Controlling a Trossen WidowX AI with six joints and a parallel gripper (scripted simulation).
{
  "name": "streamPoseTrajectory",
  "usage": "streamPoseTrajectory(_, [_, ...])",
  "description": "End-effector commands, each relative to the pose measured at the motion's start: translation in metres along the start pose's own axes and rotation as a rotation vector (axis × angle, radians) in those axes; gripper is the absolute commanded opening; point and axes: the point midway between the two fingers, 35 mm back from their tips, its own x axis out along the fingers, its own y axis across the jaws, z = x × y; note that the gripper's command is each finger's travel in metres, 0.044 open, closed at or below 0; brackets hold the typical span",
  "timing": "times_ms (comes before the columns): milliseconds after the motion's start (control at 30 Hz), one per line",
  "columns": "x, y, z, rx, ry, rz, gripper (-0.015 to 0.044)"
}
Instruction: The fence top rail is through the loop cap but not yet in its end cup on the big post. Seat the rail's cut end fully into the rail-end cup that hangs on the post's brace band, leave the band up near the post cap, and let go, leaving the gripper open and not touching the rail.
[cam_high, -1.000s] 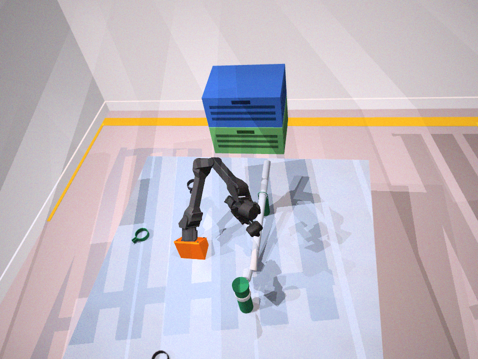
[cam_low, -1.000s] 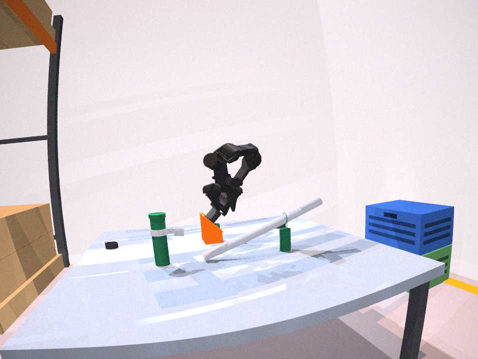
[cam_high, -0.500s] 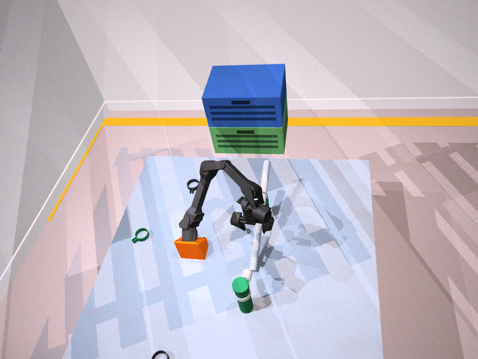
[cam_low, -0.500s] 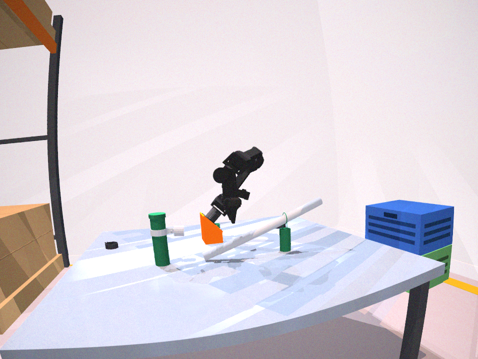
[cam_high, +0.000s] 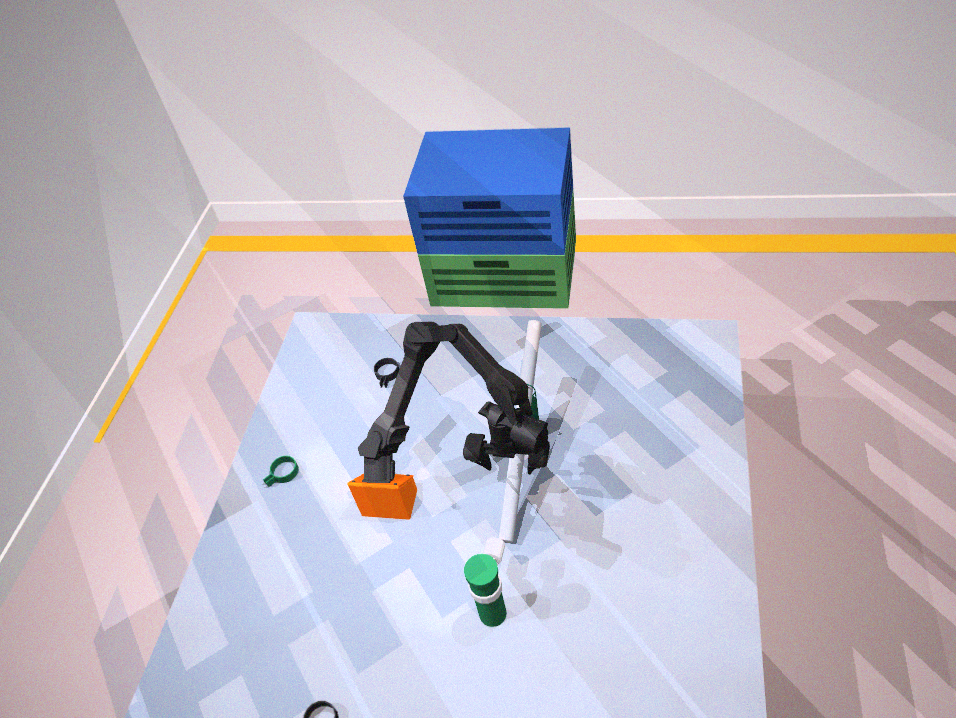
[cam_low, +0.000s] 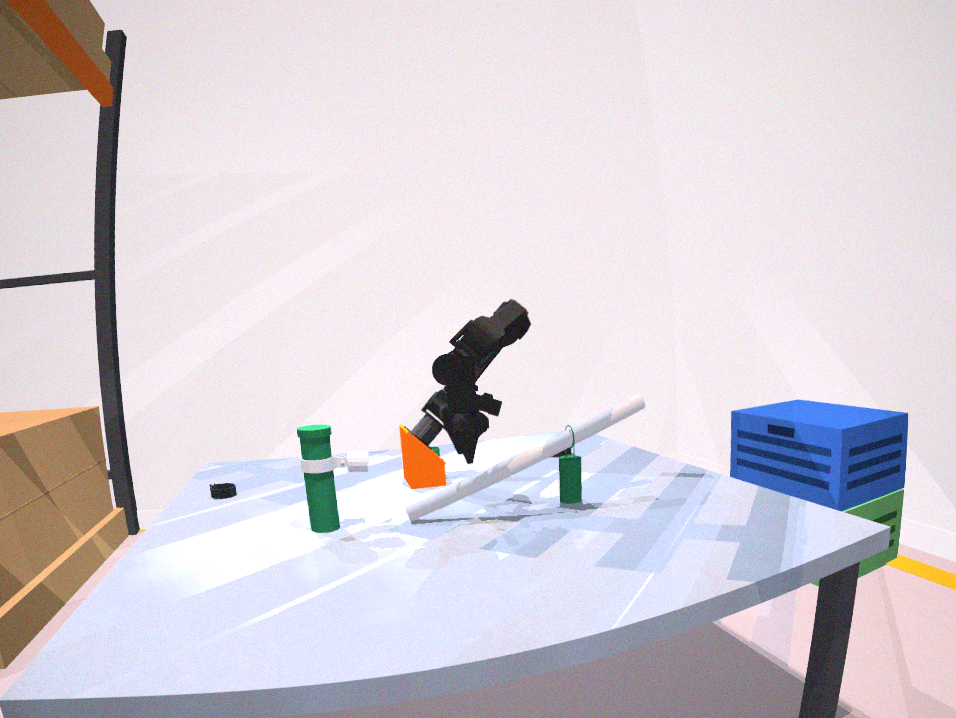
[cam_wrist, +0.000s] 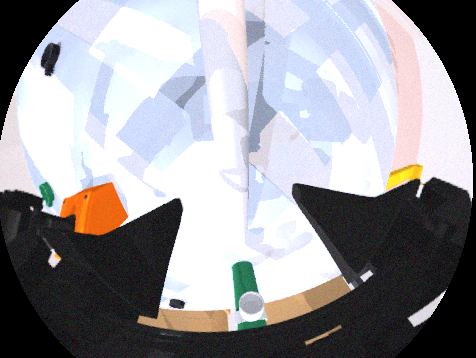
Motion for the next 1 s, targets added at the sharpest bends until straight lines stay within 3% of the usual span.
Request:
streamPoseTrajectory(0, [0.010,0.000,0.001,0.001,-0.006,-0.001,0.0440])
streamPoseTrajectory(967, [0.055,-0.001,0.001,0.001,-0.006,-0.001,0.0440])
